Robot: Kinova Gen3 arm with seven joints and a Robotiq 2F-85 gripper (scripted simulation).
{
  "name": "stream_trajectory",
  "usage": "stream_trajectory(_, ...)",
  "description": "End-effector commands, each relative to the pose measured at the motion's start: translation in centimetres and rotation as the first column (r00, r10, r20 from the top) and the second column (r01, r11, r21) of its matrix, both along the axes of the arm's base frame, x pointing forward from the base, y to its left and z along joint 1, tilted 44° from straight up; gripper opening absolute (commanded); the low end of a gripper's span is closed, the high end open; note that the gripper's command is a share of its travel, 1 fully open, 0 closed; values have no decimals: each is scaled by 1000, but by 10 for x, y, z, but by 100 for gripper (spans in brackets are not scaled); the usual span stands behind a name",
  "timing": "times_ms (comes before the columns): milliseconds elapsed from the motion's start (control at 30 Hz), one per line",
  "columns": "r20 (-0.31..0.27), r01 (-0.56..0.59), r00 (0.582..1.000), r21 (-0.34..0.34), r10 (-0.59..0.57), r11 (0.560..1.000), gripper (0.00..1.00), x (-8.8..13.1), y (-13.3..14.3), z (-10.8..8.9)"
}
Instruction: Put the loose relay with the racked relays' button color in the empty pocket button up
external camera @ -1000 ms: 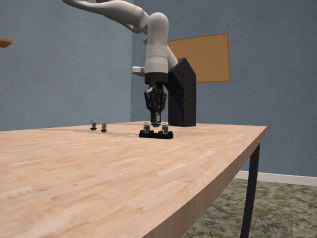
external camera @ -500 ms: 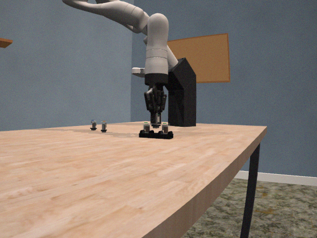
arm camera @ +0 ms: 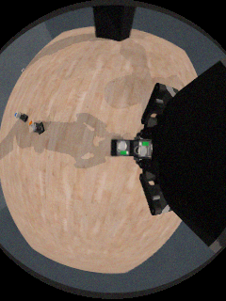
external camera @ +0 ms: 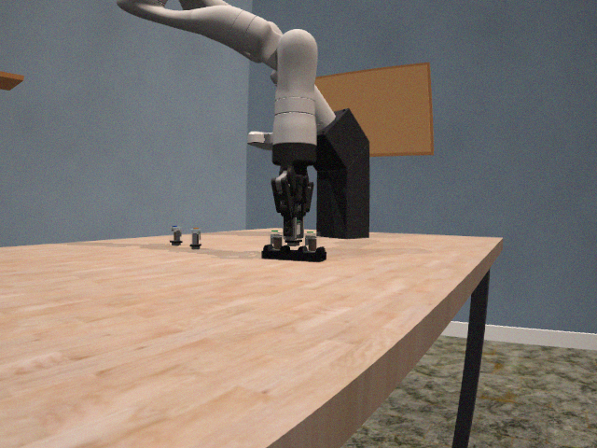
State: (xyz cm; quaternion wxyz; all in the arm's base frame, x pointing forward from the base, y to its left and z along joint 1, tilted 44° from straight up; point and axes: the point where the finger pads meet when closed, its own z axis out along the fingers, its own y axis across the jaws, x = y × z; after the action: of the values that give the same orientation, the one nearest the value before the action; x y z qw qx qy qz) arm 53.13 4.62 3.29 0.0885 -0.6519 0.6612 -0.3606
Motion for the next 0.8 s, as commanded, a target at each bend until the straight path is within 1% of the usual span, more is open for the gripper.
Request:
stream_trajectory(0, 0, 0, 1000, 1, 0, 1000, 0, 0, 0, -1)
stream_trajectory(767, 0, 0, 1000, 1, 0, 1000, 0, 2, -1, -3)
